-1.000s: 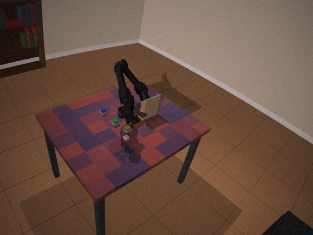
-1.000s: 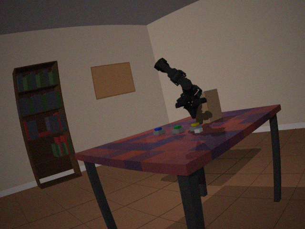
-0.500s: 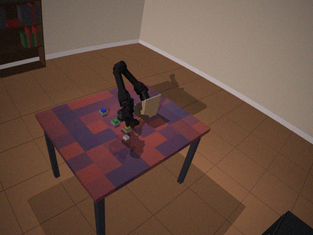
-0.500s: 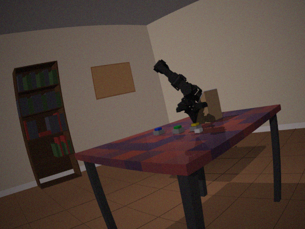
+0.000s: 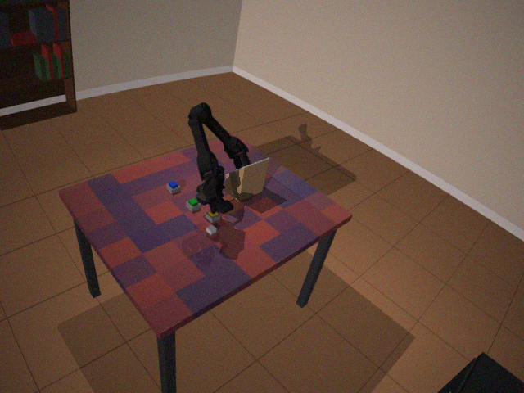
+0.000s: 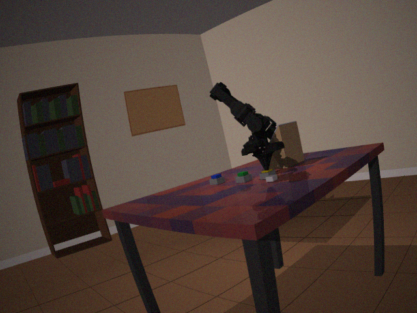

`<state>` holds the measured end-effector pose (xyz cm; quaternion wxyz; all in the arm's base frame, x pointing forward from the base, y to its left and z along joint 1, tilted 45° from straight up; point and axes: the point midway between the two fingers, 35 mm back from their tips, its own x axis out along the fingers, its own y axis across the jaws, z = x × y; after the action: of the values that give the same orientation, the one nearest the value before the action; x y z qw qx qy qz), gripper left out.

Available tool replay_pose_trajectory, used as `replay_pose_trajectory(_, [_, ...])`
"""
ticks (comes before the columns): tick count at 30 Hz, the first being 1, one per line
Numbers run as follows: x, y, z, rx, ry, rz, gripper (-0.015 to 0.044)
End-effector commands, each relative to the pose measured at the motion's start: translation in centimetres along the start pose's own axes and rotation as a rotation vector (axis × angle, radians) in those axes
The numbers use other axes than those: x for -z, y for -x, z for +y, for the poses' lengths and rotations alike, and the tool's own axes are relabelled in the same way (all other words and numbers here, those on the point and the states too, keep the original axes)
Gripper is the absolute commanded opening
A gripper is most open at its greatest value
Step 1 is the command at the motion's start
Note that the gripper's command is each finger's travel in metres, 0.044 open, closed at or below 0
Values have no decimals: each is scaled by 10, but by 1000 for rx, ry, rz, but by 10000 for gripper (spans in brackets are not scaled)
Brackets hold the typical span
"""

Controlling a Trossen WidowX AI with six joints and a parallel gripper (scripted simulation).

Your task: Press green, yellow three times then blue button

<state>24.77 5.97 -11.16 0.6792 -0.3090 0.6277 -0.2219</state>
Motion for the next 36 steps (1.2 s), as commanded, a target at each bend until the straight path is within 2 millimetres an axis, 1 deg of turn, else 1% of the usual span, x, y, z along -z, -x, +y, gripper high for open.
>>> replay_pose_trajectory(1, [2, -2, -1, 9, 10, 5, 20])
replay_pose_trajectory(7, [2, -2, -1, 9, 10, 5, 20])
replay_pose_trajectory(9, [0, 10, 0, 2, 4, 2, 20])
replay_pose_trajectory(11, [1, 30, -1, 6, 9, 5, 20])
replay_pose_trajectory(12, [2, 33, -1, 7, 10, 6, 20])
replay_pose_trajectory(17, [2, 32, -1, 7, 10, 5, 20])
replay_pose_trajectory(36, [2, 1, -1, 8, 10, 5, 20])
